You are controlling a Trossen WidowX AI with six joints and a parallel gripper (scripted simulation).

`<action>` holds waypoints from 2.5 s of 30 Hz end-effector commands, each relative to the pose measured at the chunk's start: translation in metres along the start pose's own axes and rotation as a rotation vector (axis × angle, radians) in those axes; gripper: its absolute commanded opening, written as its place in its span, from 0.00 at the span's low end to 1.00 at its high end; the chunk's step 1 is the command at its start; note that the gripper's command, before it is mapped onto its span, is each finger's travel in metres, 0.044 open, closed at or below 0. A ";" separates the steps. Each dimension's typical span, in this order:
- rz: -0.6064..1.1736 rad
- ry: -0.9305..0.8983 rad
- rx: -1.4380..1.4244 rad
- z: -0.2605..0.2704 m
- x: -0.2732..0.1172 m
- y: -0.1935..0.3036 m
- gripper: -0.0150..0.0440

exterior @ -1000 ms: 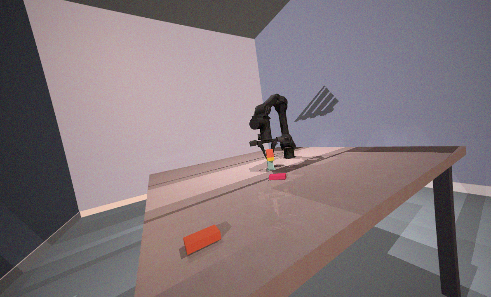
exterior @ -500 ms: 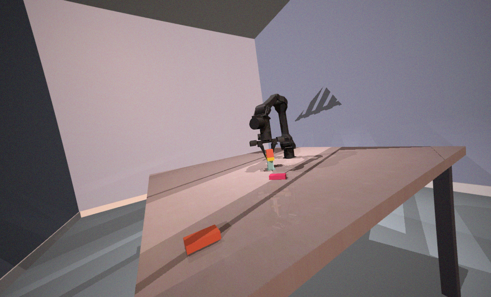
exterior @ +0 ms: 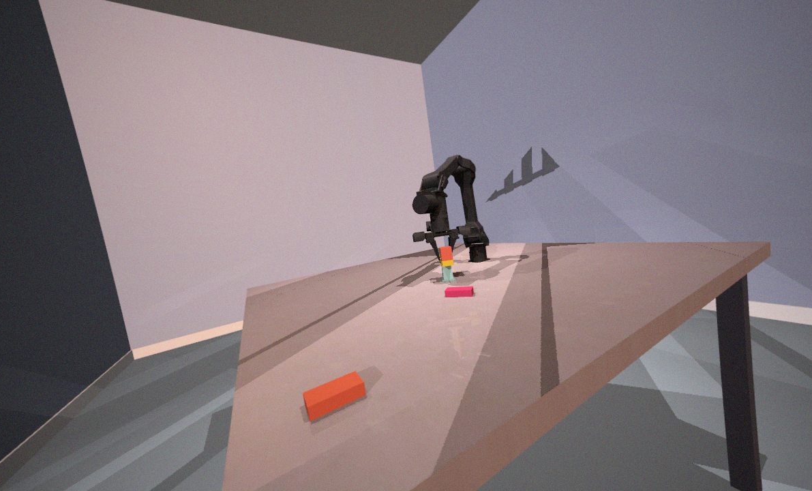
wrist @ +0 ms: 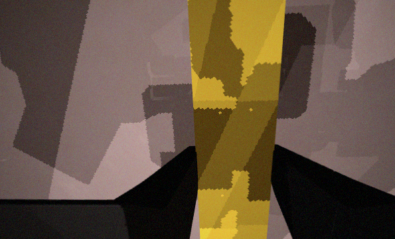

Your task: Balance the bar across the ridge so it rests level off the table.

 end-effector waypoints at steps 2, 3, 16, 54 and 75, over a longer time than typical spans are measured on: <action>0.000 0.000 0.000 0.000 0.000 0.000 0.54; 0.000 0.000 0.000 0.000 0.000 0.000 0.54; 0.000 0.000 0.000 0.000 0.000 0.000 0.54; 0.000 0.000 0.000 0.000 0.000 0.000 0.57; 0.000 -0.001 0.000 0.001 -0.092 0.001 1.00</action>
Point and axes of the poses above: the point midway between the two fingers, 35 mm back from their tips, its own x axis out along the fingers, its own z axis across the jaws, y = z × x, the point moved 4 cm from there along -x, back along the fingers, and after that the axes turned 5 degrees about x, right-handed, at the moved point
